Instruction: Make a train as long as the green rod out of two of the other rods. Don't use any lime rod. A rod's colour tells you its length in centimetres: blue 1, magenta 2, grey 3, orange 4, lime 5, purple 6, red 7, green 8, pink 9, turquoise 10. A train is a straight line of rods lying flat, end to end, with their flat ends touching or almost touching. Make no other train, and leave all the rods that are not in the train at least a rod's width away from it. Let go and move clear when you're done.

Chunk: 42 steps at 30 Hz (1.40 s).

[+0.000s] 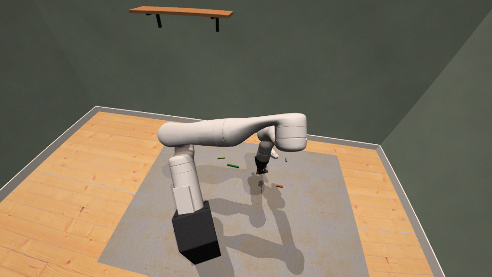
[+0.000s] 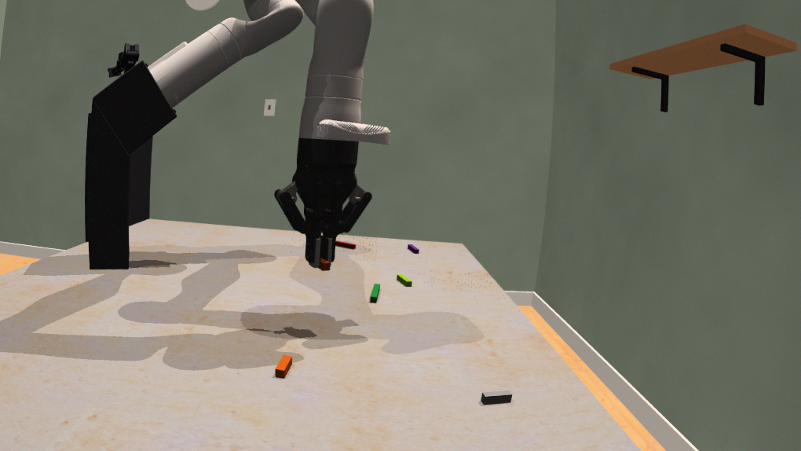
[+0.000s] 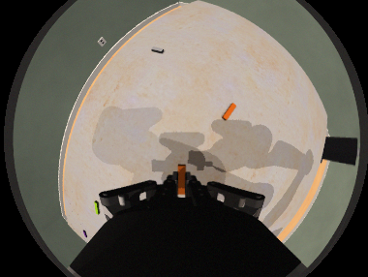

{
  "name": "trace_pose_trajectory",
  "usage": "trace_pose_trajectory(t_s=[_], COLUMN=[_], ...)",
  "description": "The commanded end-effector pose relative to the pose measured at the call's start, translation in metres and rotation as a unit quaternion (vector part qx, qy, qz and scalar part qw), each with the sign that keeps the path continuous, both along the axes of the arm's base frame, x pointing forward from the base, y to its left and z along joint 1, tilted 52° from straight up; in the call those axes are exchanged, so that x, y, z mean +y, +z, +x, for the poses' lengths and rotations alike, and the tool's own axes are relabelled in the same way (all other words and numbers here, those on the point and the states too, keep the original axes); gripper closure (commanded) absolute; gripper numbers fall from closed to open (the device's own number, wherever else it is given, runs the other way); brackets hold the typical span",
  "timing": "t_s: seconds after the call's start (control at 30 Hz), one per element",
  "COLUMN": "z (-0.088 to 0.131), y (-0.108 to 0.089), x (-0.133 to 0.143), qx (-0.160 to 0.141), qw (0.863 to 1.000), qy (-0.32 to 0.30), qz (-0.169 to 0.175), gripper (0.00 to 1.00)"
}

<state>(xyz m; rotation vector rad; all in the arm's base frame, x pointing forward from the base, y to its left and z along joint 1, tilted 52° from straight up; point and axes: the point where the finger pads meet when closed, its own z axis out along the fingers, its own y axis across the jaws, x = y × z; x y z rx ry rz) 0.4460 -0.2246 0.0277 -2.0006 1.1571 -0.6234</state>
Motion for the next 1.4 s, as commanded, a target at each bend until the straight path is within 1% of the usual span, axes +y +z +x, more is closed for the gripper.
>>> trace_pose_trajectory(t_s=[0.0,0.37,0.43,0.47,0.53,0.57,0.63,0.73,0.77,0.8,0.87,1.37], z=[-0.008,-0.010,-0.010,-0.010,-0.010,-0.009,-0.010,-0.012,-0.013,-0.014,-0.014,-0.013], y=[0.004,0.006,0.003,-0.002,-0.002,-0.007,-0.019,-0.034,-0.038,-0.040,-0.041,-0.042], x=[-0.012,-0.013,-0.020,-0.028,-0.028,-0.038,-0.059,-0.084,-0.091,-0.095,-0.096,-0.096], qx=[0.000,0.001,0.010,0.020,0.020,0.032,0.058,0.089,0.096,0.101,0.103,0.103], qw=[1.000,1.000,1.000,0.998,0.998,0.996,0.986,0.965,0.959,0.954,0.952,0.952], qy=[-0.009,-0.010,-0.025,-0.042,-0.042,-0.064,-0.111,-0.169,-0.183,-0.192,-0.196,-0.196], qz=[-0.005,-0.004,0.014,0.033,0.033,0.058,0.112,0.179,0.196,0.206,0.210,0.210], gripper=[0.95,0.95,0.95,0.95,0.95,0.95,0.95,0.95,0.95,0.95,0.95,0.95])
